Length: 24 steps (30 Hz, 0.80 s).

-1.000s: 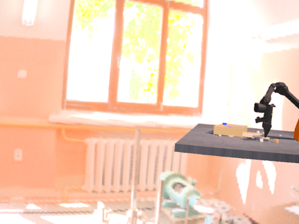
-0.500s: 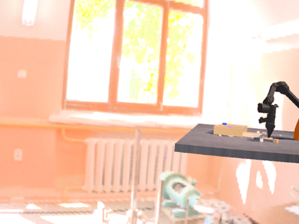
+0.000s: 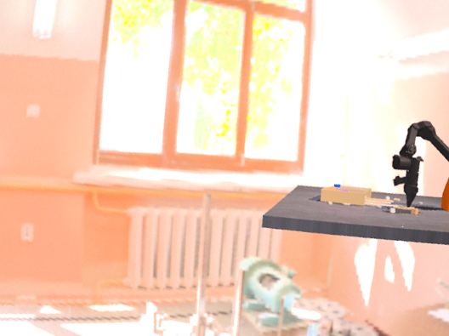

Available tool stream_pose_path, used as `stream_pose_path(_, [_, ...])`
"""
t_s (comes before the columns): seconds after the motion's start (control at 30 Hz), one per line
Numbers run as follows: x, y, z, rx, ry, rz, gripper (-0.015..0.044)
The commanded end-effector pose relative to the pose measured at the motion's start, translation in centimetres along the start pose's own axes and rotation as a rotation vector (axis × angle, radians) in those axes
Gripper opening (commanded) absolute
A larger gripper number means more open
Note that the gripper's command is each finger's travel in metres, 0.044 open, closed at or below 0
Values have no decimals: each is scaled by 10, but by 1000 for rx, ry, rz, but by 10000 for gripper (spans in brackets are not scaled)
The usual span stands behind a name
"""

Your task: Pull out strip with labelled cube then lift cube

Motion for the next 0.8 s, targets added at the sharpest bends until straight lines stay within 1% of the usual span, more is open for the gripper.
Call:
stream_pose_path(0.0, [-4, -13, -1, 9, -6, 21, 0])
stream_pose_path(0.77, [-4, -50, -2, 10, -6, 23, 0])
Point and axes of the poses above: the point midway between the two fingers, 35 mm back from their tips, its own x axis back along the fingers, its own z axis across the jaws, y = z × x, the point moved 5 cm from there along x, back along the fingers, and after that the axes turned 3 degrees about -x, right-handed, at the moved point
